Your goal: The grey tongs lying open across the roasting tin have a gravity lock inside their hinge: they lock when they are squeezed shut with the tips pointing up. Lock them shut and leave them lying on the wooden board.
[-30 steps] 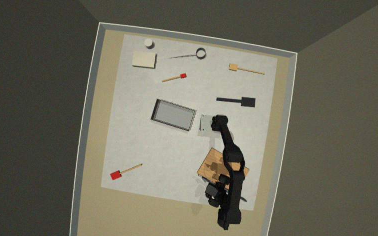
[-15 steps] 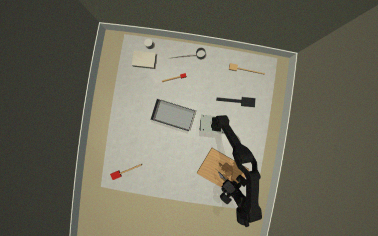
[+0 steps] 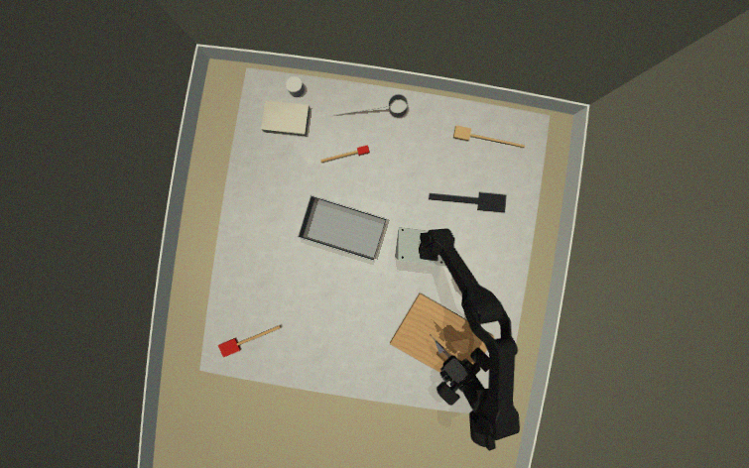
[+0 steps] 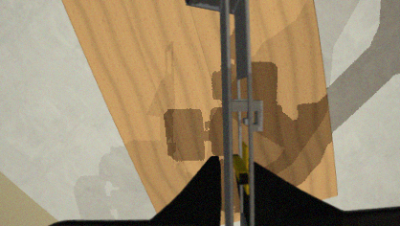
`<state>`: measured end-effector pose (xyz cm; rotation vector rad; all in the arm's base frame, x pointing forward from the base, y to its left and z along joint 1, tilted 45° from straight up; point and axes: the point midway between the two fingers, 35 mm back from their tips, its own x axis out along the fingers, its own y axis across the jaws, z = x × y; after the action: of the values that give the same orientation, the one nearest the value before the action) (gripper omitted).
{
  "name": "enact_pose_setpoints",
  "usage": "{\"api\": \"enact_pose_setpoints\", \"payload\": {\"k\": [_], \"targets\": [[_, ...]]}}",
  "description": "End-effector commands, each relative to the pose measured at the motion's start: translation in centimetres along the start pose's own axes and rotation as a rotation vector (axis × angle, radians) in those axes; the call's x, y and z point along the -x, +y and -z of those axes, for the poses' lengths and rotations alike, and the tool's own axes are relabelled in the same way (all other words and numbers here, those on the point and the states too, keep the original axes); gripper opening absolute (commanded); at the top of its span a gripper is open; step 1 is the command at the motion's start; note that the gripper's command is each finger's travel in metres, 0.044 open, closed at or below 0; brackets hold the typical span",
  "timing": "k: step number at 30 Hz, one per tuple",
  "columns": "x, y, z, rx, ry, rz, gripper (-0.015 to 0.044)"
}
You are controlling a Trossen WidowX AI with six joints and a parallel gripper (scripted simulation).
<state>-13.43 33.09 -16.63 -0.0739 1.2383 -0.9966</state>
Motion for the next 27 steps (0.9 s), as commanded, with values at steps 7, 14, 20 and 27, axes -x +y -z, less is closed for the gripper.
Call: {"api": "enact_pose_setpoints", "payload": {"k": [7,14,20,27], "targets": [[-0.4,1.4,0.8,-0.033,0.163,-0.002,-0.015],[-0.8,2.2,1.2,-0.05,0.276,0.0,-0.015],[-1.1,2.7,1.4,-0.06,0.372,0.001,-0.015],[-1.3,3.2,1.4,-0.069,0.483,0.003,-0.015]]}}
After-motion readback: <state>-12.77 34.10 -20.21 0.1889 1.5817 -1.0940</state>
